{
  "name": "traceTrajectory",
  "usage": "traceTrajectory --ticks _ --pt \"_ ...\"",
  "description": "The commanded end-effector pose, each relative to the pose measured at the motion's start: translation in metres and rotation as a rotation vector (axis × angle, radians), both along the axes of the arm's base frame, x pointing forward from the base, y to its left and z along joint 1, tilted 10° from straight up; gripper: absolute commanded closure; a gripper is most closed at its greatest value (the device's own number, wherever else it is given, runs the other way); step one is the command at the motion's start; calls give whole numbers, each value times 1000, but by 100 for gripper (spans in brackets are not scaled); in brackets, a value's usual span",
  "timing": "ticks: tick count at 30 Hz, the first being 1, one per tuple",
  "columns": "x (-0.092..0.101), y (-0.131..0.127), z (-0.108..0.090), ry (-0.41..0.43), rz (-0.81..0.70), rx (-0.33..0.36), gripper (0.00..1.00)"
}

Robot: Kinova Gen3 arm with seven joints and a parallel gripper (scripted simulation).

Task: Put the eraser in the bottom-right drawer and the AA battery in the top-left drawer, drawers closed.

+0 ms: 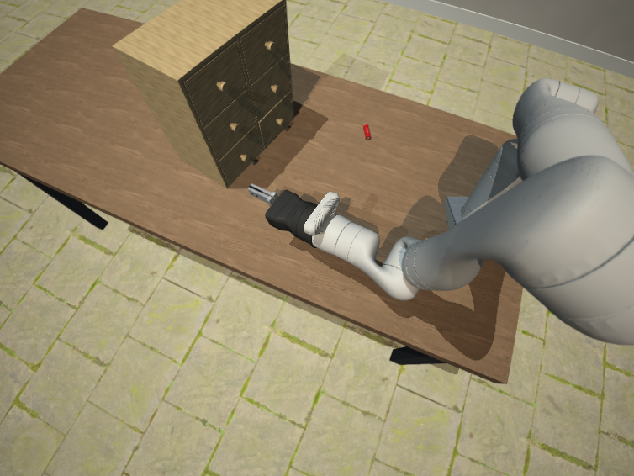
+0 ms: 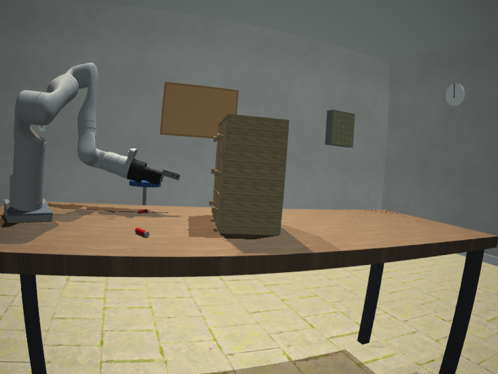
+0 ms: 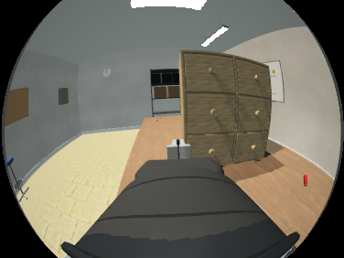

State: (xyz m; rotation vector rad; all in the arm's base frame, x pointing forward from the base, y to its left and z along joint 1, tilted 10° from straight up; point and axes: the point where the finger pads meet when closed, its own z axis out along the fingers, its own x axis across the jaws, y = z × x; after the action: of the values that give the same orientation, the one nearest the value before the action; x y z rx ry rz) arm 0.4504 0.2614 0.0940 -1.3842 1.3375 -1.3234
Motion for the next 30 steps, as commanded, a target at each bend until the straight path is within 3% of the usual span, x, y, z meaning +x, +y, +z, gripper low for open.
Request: traceTrajectory --ticks 1,30 --pt "-1 2 5 10 -3 13 100" --pt "-12 5 19 211 -33 33 100"
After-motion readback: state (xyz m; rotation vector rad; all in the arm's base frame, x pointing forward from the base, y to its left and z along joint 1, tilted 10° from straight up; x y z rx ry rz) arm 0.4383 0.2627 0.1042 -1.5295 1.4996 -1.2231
